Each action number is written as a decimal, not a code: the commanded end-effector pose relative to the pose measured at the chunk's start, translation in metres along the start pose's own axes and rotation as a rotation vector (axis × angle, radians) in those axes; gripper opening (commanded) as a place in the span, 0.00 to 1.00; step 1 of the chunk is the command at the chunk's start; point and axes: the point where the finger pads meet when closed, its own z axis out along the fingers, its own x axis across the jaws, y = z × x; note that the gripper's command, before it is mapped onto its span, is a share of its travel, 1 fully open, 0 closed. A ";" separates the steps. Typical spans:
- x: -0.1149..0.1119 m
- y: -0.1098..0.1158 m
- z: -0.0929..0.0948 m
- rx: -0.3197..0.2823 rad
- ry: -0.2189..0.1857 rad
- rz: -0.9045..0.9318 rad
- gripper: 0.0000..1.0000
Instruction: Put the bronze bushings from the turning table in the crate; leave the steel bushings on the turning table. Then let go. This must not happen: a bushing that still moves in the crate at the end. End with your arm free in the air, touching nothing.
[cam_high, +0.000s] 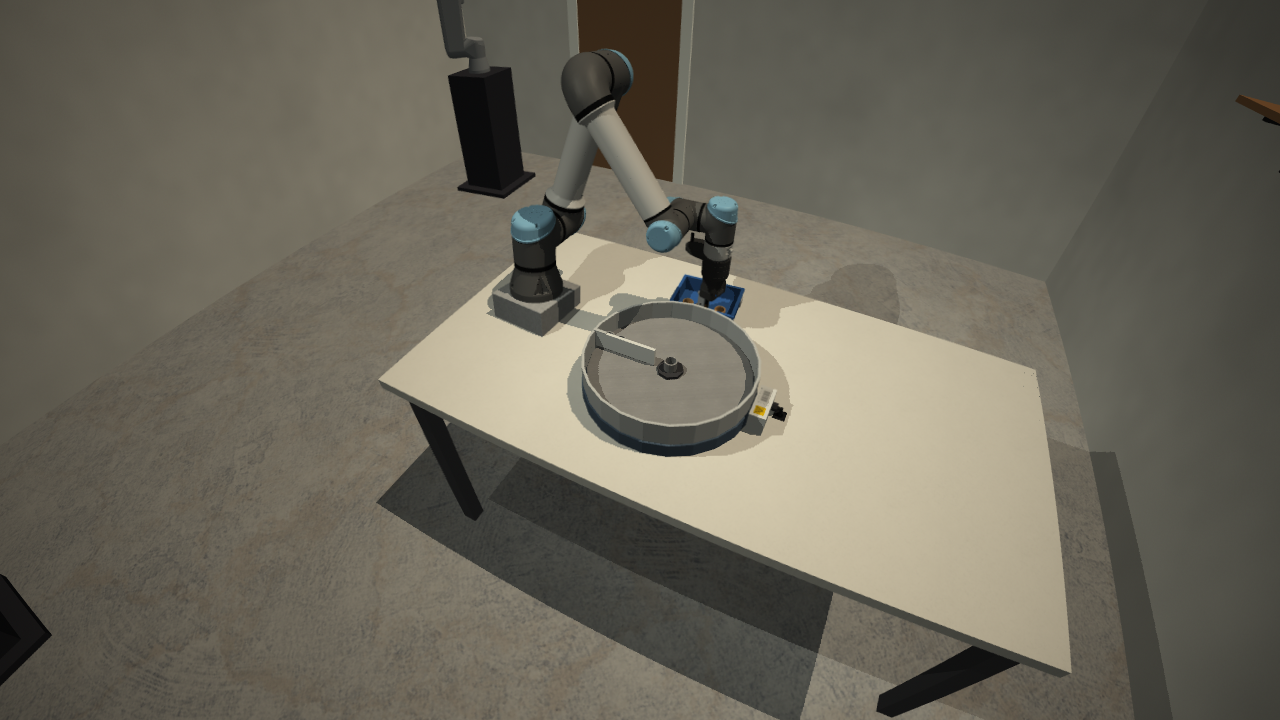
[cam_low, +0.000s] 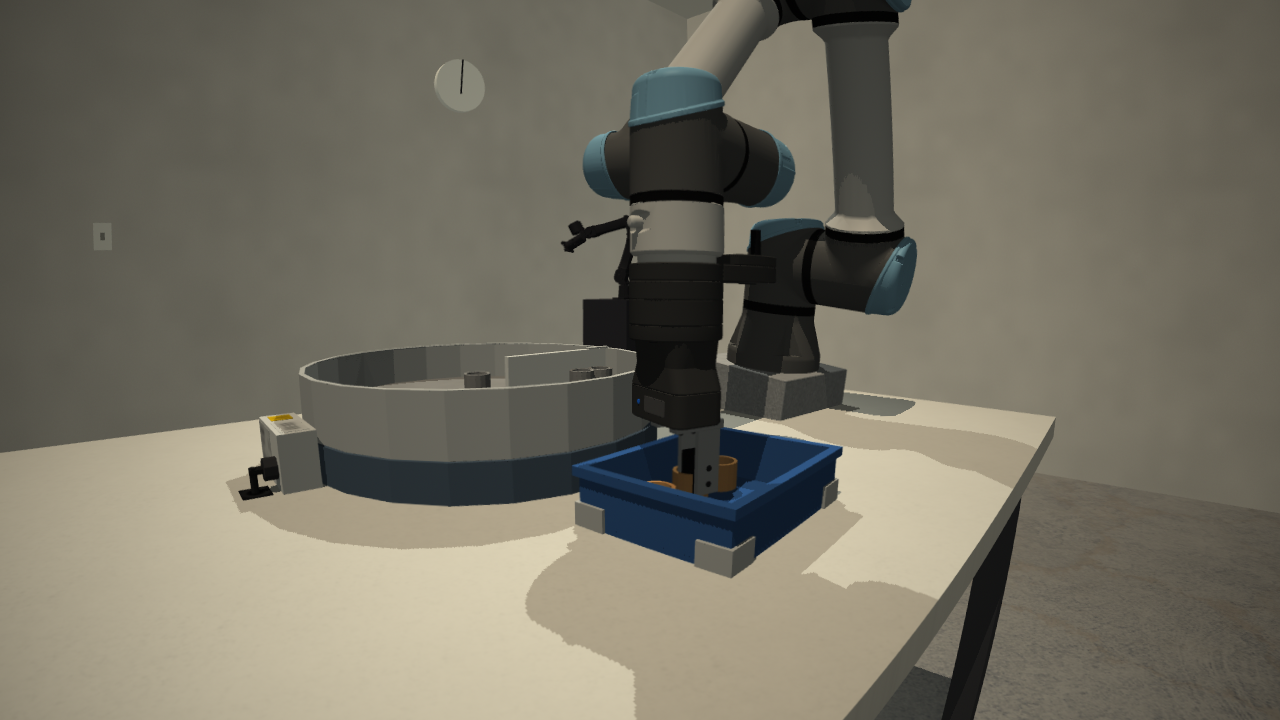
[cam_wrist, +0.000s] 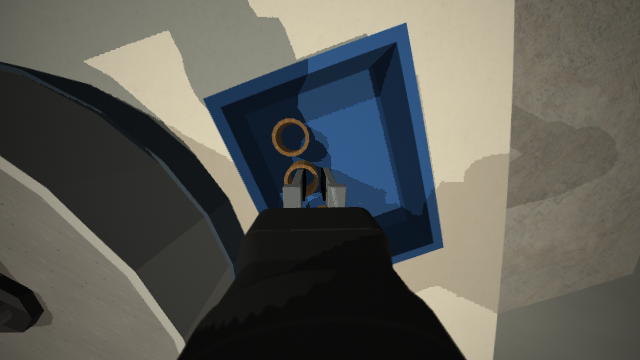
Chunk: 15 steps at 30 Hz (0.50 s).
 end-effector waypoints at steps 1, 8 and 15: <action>0.000 0.000 -0.001 -0.001 0.000 0.000 0.42; 0.000 0.000 -0.002 -0.001 0.000 0.000 0.42; 0.000 0.000 -0.007 -0.001 0.000 0.000 0.42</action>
